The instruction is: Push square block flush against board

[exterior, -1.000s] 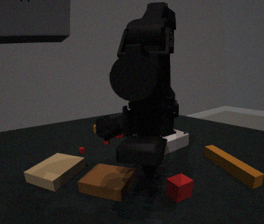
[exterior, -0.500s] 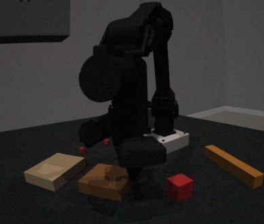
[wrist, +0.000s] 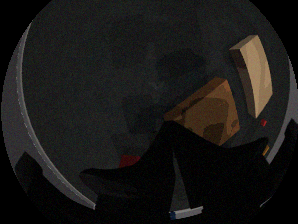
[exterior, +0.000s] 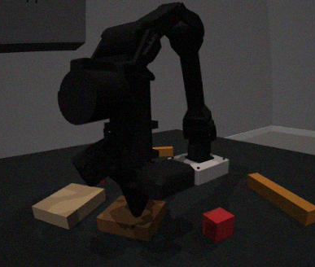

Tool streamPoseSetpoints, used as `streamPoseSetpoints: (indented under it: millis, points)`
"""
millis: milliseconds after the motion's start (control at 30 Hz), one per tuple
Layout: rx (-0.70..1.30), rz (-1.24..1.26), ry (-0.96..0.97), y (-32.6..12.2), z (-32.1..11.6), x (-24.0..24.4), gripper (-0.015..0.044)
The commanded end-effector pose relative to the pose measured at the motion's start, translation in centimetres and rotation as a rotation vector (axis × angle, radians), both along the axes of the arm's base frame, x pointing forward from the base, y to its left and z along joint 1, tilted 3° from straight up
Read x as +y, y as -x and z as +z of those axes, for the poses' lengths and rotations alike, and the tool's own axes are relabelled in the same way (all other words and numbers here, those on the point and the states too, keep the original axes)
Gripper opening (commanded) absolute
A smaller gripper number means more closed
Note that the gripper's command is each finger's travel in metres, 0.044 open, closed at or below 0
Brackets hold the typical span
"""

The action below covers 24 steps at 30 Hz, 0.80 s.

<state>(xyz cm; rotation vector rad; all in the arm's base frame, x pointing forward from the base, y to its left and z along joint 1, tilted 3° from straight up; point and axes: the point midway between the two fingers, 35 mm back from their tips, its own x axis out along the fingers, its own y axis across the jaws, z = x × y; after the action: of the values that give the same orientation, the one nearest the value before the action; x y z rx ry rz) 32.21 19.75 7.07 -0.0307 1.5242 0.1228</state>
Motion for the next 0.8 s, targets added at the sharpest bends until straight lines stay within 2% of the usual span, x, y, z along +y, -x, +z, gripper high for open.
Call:
streamPoseSetpoints:
  millis: [0,367,633,700,767]
  points:
    - [-0.006,0.161,0.006,-1.1,-0.1,-0.6,0.0]
    - [-0.027,0.53,0.024,-3.3,0.0,-2.5,0.0]
    - [-0.028,0.552,0.025,-3.5,0.0,-2.6,0.0]
    - [-0.028,0.552,0.025,-3.6,-1.2,-2.5,0.0]
    - [-0.028,0.552,0.025,-3.7,-4.3,-2.3,0.0]
